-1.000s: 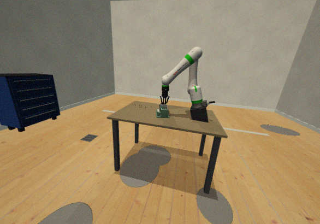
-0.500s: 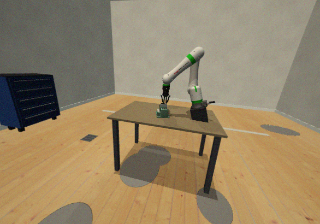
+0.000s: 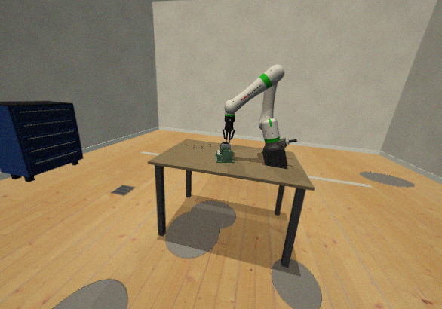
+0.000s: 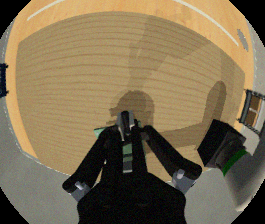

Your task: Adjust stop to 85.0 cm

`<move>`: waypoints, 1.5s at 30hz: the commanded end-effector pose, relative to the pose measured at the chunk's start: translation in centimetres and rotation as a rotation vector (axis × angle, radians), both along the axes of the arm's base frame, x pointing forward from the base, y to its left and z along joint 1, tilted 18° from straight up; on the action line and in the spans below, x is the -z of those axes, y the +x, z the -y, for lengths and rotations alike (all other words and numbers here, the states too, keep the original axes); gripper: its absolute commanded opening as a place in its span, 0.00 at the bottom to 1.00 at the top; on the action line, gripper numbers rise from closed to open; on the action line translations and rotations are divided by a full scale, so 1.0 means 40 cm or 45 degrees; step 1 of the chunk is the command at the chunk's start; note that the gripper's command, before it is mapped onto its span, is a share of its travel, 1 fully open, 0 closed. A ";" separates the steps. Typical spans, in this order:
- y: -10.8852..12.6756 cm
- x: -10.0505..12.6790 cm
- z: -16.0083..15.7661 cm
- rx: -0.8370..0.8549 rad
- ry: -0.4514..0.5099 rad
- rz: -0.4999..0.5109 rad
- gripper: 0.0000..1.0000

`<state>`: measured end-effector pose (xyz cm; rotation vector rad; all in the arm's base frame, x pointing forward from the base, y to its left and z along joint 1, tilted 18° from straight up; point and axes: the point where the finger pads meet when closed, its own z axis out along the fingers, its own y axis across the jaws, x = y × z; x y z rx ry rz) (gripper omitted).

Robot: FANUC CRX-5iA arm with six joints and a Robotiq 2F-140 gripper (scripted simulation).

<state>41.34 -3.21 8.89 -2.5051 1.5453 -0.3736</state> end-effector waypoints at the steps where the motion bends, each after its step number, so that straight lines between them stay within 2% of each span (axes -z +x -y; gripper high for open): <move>1: 0.000 -0.011 -0.001 0.000 0.000 0.001 0.04; 21: 0.017 -0.057 -0.016 0.000 0.000 0.001 0.04; 45: 0.039 -0.075 -0.029 0.000 0.000 0.001 0.04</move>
